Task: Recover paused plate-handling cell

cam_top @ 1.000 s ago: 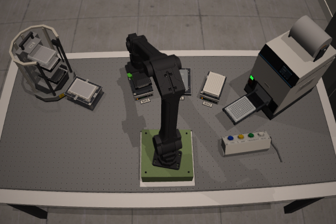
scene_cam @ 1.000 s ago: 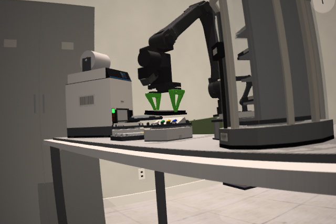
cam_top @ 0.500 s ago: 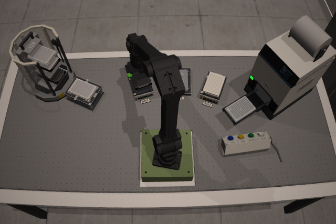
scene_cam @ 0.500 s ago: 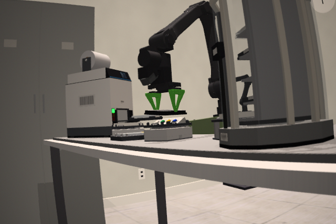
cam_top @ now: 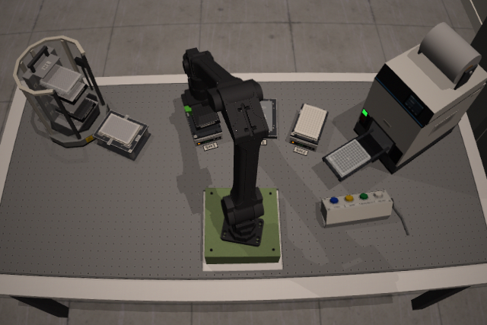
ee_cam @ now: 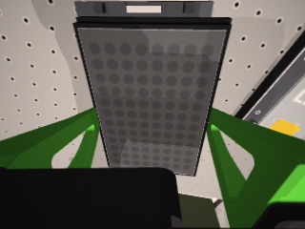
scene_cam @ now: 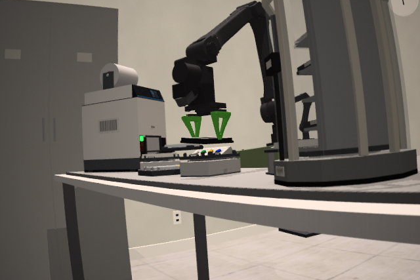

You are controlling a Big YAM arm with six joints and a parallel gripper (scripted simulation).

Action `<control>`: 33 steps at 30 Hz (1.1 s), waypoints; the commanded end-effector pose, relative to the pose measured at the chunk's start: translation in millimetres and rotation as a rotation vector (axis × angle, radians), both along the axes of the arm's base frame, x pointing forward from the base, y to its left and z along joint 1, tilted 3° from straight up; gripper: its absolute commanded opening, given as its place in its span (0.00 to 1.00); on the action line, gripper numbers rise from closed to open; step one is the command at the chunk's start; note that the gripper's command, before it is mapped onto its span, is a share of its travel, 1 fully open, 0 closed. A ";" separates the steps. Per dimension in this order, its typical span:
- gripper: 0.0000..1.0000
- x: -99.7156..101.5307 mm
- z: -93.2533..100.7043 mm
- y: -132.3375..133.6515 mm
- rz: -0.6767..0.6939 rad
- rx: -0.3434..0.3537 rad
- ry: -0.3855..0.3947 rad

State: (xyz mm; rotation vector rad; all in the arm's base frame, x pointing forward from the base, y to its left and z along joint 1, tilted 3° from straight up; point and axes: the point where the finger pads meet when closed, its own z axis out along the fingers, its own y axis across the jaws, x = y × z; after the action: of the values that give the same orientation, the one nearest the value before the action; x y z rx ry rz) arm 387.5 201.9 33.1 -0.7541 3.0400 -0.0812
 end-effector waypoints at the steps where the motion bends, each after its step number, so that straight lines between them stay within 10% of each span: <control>1: 0.82 11.3 11.9 7.4 0.002 0.017 -0.031; 33: 0.82 1.2 6.0 1.8 0.005 0.110 0.015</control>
State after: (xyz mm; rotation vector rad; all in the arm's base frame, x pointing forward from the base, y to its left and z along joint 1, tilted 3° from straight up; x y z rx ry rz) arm 387.4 208.2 33.5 -0.7544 3.0535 0.0811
